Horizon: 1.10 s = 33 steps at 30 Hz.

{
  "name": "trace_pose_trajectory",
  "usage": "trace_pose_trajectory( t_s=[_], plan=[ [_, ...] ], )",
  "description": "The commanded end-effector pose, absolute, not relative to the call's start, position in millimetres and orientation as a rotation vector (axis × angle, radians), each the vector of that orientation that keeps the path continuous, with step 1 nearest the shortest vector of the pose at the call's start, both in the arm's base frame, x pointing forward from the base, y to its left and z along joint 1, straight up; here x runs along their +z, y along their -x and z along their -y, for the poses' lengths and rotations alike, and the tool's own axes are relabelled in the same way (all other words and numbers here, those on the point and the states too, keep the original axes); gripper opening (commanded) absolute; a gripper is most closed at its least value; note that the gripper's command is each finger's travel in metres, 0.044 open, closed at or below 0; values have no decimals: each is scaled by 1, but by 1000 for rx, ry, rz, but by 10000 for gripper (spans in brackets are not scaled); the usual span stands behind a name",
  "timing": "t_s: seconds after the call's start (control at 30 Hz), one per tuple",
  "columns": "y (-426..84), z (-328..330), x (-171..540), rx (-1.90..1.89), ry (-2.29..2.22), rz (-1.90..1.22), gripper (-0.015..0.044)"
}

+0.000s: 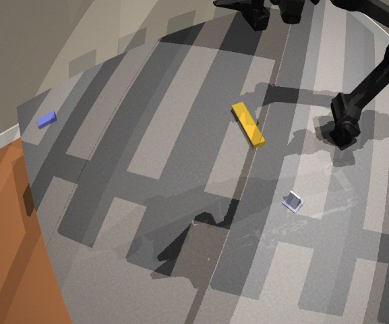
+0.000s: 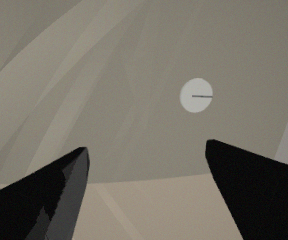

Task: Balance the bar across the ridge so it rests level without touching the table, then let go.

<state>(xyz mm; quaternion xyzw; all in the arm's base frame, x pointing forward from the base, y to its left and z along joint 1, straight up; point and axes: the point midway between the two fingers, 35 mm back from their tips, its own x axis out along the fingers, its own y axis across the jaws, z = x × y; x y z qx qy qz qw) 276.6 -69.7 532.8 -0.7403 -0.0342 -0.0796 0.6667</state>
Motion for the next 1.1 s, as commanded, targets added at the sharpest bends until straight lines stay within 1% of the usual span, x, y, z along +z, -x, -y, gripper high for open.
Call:
trace_pose_trajectory(
  t_s=[0.0, 0.27, 0.5, 0.77, 1.07],
  plan=[
    [-297, 96, 494, -124, 1659, -91, 315],
    [-319, 147, 405, 35, 1611, -433, 315],
    [-321, 175, 325, 232, 1557, -688, 315],
    [-302, 194, 241, 499, 1462, -939, 315],
    [-260, 198, 161, 844, 1306, -1153, 315]
  ],
)
